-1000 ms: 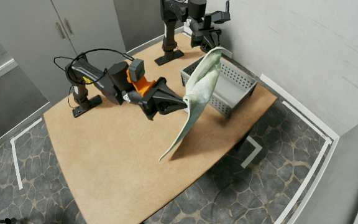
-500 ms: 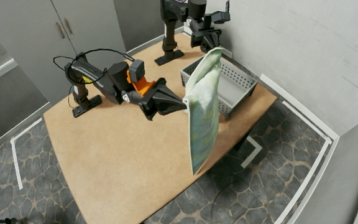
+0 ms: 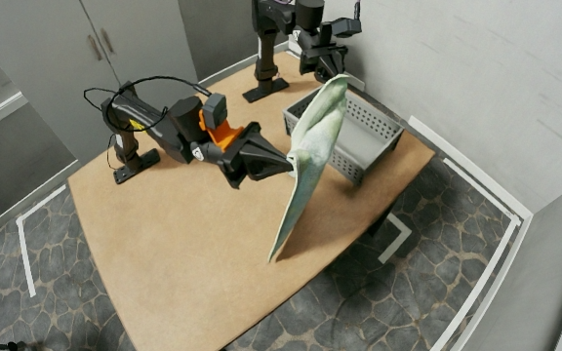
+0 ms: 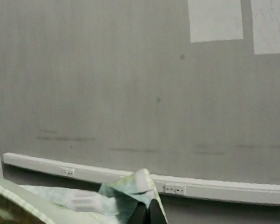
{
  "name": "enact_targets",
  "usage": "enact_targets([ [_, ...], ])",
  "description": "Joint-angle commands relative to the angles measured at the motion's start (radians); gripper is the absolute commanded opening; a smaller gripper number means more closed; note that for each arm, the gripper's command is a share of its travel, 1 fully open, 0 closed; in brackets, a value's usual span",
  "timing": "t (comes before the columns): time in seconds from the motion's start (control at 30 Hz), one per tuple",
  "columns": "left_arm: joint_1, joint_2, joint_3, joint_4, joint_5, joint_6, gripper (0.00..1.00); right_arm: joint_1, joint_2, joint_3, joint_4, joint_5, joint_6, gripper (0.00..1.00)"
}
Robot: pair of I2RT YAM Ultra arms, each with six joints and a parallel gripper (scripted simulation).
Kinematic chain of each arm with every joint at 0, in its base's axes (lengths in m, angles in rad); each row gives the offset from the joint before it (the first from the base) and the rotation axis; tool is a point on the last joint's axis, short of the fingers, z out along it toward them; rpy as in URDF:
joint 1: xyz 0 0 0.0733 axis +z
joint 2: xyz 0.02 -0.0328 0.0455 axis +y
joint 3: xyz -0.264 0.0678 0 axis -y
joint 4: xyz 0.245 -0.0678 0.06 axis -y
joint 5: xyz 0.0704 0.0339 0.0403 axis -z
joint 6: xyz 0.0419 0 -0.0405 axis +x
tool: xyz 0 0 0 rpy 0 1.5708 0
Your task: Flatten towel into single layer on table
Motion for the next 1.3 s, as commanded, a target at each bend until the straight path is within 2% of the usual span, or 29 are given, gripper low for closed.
enact_targets([
  [0.0, 0.014, -0.035, 0.004, -0.010, -0.022, 0.000, 0.00, -0.020, -0.039, -0.011, -0.001, 0.021, 0.004, 0.00],
  [0.83, 0.014, -0.035, 0.004, -0.010, -0.022, 0.000, 0.00, -0.020, -0.039, -0.011, -0.001, 0.021, 0.004, 0.00],
  [0.93, -0.024, -0.031, -0.017, -0.026, -0.020, 0.001, 0.00, -0.013, -0.057, -0.034, -0.042, 0.021, 0.003, 0.00],
  [0.97, -0.048, -0.042, 0.038, -0.076, -0.018, 0.001, 0.00, -0.028, -0.122, -0.065, -0.146, 0.019, 0.006, 0.00],
  [1.03, -0.049, -0.042, 0.039, -0.078, -0.019, 0.000, 0.00, -0.028, -0.132, -0.060, -0.182, 0.022, 0.003, 0.00],
  [1.07, -0.078, -0.055, 0.048, -0.125, -0.016, 0.001, 0.00, -0.046, -0.192, -0.086, -0.278, 0.001, 0.009, 0.00],
  [1.1, -0.079, -0.056, 0.048, -0.126, -0.017, 0.000, 0.00, -0.045, -0.202, -0.026, -0.343, 0.024, 0.002, 0.00],
  [1.17, -0.105, -0.072, 0.040, -0.147, -0.016, 0.000, 0.00, -0.061, -0.249, -0.025, -0.455, 0.025, 0.002, 0.00],
  [1.27, -0.107, -0.072, 0.040, -0.148, -0.017, 0.000, 0.00, -0.063, -0.254, -0.018, -0.480, 0.024, 0.001, 0.00],
])
